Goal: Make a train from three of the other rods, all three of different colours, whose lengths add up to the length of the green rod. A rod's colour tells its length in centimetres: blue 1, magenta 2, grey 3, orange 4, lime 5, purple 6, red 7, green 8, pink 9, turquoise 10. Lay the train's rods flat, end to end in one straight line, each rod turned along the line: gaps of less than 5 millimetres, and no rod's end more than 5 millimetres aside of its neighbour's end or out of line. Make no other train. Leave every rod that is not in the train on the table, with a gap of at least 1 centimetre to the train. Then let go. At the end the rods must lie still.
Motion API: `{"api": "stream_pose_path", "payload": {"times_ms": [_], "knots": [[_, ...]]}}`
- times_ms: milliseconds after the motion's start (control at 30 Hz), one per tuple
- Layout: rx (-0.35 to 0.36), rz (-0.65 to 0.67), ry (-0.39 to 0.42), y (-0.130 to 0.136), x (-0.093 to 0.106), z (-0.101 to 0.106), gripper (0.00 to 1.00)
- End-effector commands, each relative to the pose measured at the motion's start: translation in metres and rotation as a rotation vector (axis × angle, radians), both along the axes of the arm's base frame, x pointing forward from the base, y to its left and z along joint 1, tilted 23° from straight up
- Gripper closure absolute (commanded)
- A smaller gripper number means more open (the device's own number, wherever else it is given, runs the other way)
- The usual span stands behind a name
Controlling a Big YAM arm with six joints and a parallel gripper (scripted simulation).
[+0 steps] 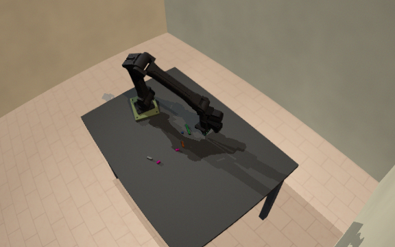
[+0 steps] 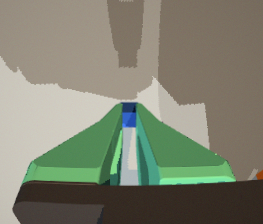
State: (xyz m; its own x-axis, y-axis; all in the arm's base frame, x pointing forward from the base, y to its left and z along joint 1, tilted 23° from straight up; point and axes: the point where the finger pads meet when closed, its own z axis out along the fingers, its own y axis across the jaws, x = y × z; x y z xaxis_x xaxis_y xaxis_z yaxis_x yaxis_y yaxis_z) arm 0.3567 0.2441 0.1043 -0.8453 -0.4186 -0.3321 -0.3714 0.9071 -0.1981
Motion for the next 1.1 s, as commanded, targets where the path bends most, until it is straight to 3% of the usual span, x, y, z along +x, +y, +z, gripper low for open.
{"api": "stream_pose_path", "payload": {"times_ms": [0,1067], "knots": [[0.019,0.003,-0.022,0.0052,0.0133,0.0161,0.96],[0.028,0.002,-0.032,0.0096,0.0188,0.0217,0.96]]}}
